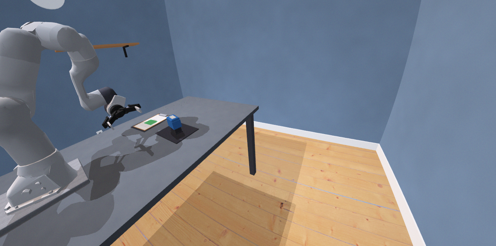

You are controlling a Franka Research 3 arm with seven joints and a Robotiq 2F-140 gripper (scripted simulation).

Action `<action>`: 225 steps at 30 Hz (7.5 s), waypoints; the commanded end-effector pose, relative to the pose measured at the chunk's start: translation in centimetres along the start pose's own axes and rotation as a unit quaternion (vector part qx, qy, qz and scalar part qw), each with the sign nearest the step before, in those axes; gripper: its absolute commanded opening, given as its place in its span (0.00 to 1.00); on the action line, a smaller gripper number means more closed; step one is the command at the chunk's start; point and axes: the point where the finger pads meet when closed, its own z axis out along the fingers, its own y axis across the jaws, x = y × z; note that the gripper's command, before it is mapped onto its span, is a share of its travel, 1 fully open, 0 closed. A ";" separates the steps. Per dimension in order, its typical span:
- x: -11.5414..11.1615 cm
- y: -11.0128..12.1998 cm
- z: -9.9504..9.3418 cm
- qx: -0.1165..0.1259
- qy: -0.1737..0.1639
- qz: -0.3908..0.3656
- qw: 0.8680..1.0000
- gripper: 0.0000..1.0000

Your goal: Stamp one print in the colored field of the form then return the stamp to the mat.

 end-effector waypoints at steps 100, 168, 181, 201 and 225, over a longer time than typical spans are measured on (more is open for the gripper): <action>0.7 -0.9 -0.4 -0.161 -0.114 -0.171 0.965 1.00; 1.2 -2.6 -1.2 -0.207 -0.208 -0.233 0.927 1.00; 1.6 -3.8 -1.7 -0.218 -0.262 -0.260 0.903 1.00; 9.4 -25.9 -0.9 -0.067 -0.566 -0.163 0.805 1.00; -5.9 -21.0 3.6 -0.110 -0.695 -0.030 0.710 1.00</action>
